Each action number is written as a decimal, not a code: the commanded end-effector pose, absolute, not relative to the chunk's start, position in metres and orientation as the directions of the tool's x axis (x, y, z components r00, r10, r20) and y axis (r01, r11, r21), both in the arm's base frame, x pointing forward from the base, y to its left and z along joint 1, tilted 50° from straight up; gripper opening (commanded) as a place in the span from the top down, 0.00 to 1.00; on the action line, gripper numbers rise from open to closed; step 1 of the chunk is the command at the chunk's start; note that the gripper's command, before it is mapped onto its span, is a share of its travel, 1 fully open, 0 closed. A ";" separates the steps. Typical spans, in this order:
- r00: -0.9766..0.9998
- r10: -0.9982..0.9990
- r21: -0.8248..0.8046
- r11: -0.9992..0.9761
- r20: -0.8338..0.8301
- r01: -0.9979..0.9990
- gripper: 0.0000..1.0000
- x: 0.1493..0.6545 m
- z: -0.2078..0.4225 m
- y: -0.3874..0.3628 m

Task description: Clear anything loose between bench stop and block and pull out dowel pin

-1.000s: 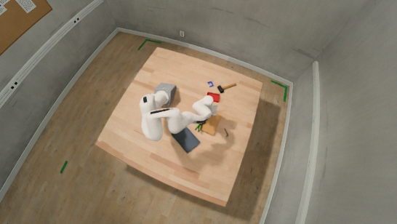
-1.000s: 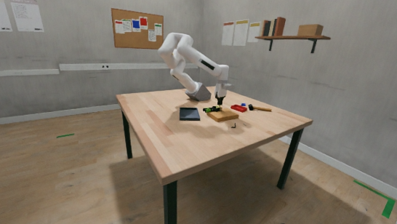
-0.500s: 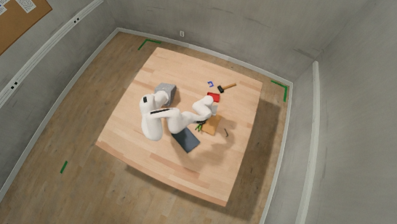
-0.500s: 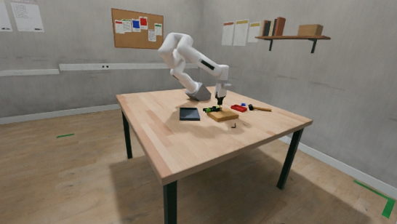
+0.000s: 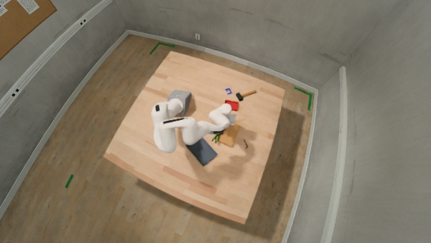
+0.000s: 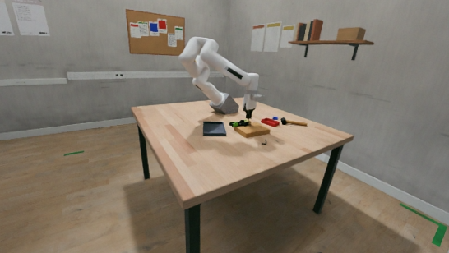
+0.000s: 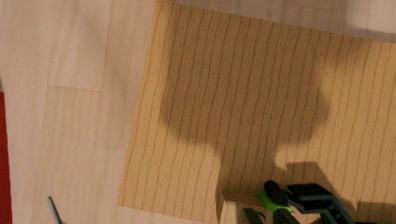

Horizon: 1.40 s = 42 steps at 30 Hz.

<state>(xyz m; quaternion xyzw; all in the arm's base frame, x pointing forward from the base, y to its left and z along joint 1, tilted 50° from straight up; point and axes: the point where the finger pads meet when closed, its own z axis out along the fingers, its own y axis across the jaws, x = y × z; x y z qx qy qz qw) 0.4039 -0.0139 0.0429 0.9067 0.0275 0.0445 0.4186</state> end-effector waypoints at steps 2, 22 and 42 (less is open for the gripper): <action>0.994 0.088 0.761 -0.649 0.061 0.011 1.00 0.405 0.044 -0.013; 0.994 0.083 0.760 -0.650 0.067 0.004 1.00 0.405 0.044 -0.013; 0.987 -0.001 0.745 -0.655 0.164 -0.124 1.00 0.405 0.046 -0.010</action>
